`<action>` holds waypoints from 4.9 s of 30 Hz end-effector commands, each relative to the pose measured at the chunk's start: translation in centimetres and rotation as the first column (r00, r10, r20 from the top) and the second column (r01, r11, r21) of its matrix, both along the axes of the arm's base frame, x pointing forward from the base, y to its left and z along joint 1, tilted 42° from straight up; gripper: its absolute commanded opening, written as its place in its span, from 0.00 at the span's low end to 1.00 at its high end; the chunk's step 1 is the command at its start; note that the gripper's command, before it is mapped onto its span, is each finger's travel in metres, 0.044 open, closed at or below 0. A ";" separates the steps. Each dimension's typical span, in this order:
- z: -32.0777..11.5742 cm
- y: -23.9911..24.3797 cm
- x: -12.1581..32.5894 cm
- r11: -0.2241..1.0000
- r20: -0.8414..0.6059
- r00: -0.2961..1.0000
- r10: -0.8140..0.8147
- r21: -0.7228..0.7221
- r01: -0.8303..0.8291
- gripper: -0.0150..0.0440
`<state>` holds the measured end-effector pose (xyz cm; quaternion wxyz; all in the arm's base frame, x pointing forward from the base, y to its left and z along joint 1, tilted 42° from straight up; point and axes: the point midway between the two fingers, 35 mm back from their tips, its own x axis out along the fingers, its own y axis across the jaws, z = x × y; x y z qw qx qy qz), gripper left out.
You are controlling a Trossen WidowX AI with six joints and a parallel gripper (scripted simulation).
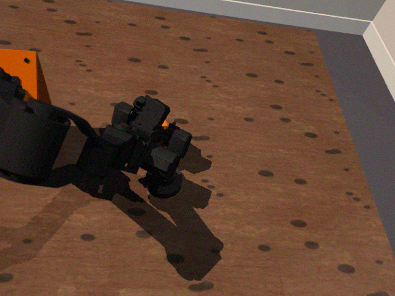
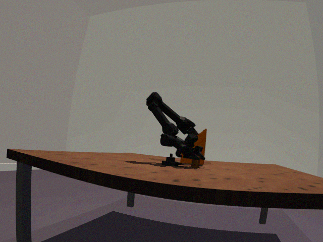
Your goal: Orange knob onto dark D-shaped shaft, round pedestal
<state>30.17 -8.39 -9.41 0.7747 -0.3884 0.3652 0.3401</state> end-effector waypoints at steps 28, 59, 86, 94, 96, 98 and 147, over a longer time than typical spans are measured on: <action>0.0 0.0 0.0 1.000 0.002 1.000 0.001 0.003 -0.001 1.00; 3.8 6.4 -0.5 0.865 -0.409 0.824 -0.393 -0.468 0.180 1.00; 7.8 6.8 0.6 0.523 -0.167 0.760 -0.628 -0.814 0.253 1.00; 7.7 6.6 0.6 0.156 0.155 0.275 -0.949 -0.527 0.835 1.00; 7.6 6.6 0.6 0.112 0.170 0.220 -0.961 -0.490 0.865 1.00; 7.6 6.6 0.6 0.112 0.170 0.220 -0.961 -0.490 0.865 1.00; 1.8 1.3 0.3 0.089 0.178 0.194 -0.965 -0.472 0.877 1.00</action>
